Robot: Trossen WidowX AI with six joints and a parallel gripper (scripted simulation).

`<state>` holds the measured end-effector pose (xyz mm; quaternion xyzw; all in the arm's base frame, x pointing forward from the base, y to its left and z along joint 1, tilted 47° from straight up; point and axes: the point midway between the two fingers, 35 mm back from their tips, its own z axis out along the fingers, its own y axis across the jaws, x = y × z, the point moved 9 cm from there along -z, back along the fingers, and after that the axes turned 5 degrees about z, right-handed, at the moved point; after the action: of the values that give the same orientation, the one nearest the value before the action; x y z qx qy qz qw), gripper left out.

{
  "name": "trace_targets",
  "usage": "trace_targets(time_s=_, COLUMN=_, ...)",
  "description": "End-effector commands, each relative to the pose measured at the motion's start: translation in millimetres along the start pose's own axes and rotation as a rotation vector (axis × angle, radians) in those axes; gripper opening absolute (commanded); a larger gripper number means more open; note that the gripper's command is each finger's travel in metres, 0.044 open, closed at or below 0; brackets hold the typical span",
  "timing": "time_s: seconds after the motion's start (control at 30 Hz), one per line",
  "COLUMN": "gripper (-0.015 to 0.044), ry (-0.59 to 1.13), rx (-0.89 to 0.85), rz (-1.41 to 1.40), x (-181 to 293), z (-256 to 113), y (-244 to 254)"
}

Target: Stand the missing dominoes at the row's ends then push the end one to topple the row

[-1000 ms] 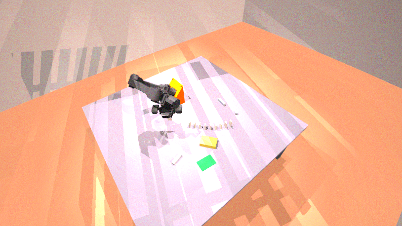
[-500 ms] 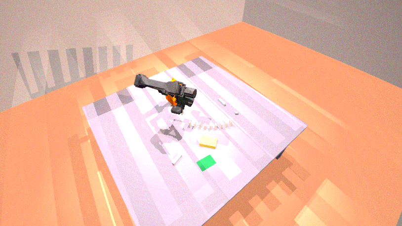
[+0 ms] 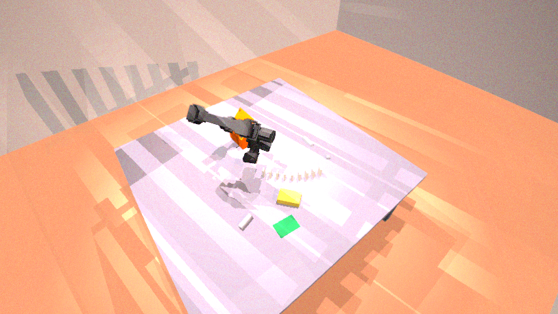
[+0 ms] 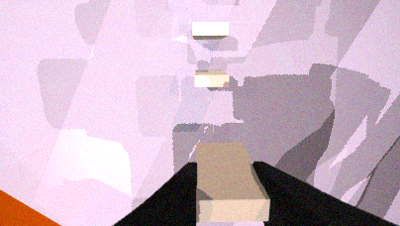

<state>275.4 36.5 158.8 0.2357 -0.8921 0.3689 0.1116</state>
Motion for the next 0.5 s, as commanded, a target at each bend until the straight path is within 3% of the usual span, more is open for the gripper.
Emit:
trace_targets(time_s=0.0, gripper=0.0107, ry=0.006, rx=0.001, rz=-0.01, x=-0.3, z=19.8, y=0.8)
trace_targets(time_s=0.47, gripper=0.0107, ry=0.014, rx=0.012, rz=-0.007, x=7.3, z=91.3, y=0.9)
